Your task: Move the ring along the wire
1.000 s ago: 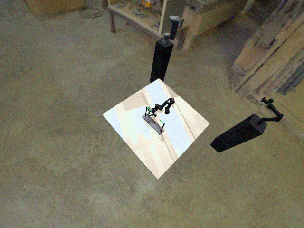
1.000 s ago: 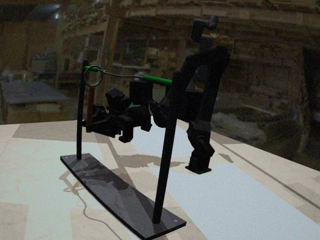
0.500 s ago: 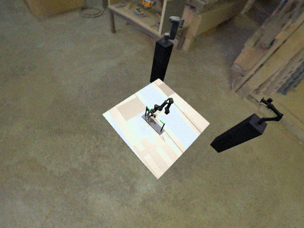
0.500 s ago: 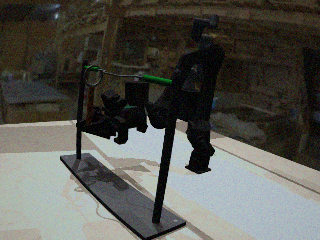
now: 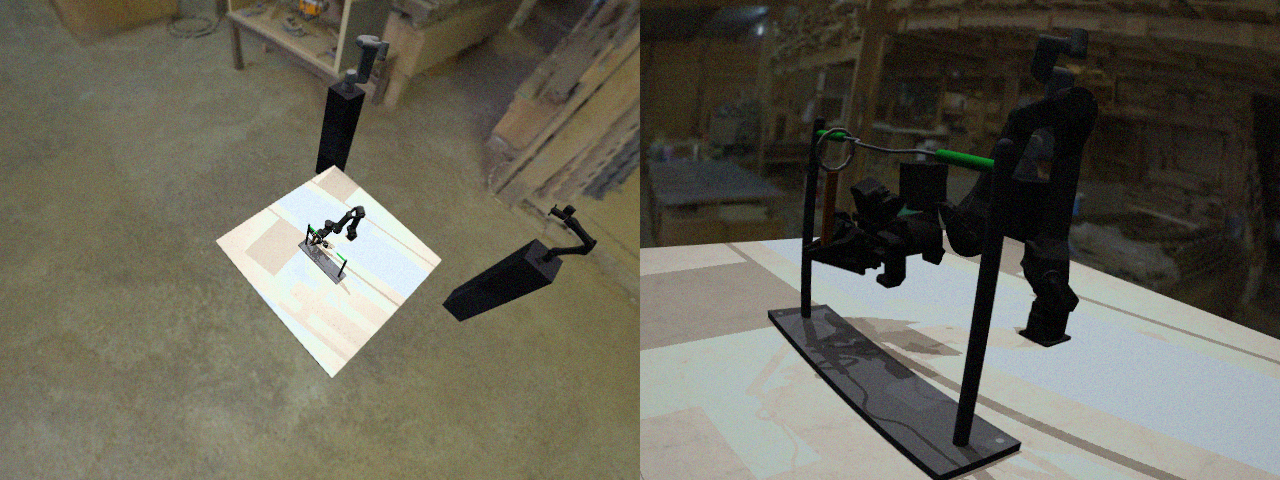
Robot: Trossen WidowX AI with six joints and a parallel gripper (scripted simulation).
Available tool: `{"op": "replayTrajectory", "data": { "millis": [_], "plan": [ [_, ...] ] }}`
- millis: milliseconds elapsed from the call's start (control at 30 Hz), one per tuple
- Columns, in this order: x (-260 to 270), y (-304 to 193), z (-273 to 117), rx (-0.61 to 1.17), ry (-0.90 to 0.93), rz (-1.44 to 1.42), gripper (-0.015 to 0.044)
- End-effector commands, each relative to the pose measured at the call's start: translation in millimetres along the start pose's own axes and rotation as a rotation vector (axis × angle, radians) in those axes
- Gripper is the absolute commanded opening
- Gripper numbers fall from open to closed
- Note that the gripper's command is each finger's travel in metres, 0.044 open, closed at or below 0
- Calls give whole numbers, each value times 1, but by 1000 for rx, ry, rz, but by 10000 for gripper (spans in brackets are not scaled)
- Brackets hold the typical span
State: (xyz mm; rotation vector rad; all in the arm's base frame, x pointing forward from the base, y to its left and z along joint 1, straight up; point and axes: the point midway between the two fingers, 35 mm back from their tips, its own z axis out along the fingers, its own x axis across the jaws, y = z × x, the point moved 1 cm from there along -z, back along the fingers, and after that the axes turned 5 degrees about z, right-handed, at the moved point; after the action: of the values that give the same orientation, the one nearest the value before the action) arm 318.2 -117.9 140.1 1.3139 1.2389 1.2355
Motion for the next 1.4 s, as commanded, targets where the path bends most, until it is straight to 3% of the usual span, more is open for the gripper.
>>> {"op": "replayTrajectory", "data": {
  "millis": [0,233,1367],
  "plan": [
    [0,0,0,0,0,0,15],
    [0,0,0,0,0,0,-150],
    [3,18,-1,-1,-4,2,-150]
  ]
}}
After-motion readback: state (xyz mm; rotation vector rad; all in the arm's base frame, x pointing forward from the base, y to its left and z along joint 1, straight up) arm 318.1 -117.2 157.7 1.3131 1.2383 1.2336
